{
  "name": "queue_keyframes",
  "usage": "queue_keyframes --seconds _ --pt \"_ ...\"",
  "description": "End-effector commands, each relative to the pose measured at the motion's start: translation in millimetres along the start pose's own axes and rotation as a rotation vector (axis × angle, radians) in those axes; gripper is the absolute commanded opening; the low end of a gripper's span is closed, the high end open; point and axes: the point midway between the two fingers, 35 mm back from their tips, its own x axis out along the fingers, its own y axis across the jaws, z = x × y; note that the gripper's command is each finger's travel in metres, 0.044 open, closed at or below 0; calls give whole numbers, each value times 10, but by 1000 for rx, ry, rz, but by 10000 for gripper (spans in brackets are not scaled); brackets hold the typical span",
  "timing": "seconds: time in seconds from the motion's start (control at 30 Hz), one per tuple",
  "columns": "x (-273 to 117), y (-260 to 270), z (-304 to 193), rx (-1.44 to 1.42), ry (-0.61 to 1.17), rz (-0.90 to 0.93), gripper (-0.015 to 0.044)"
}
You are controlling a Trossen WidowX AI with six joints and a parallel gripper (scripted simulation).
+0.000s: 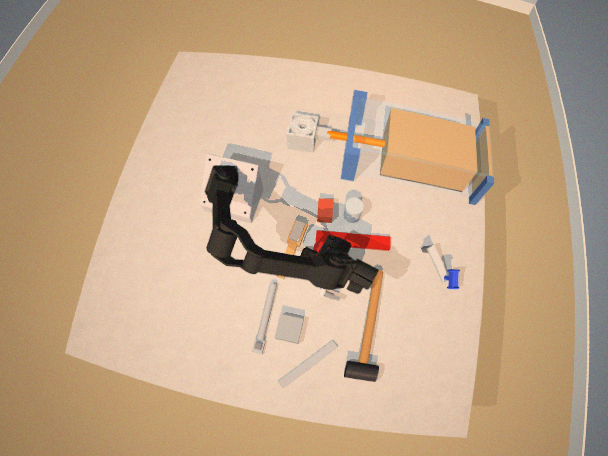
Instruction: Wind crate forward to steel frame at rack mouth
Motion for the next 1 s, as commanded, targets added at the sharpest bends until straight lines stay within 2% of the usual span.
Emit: queue_keyframes --seconds 0.0,0.13,0.2,0.97 --pt "-699 -53 -3 10 2 -40 0" --pt "-1133 37 -20 7 5 -40 0" --pt "-1207 58 -26 7 6 -40 0" --pt "-1177 69 -11 2 1 -31 0"
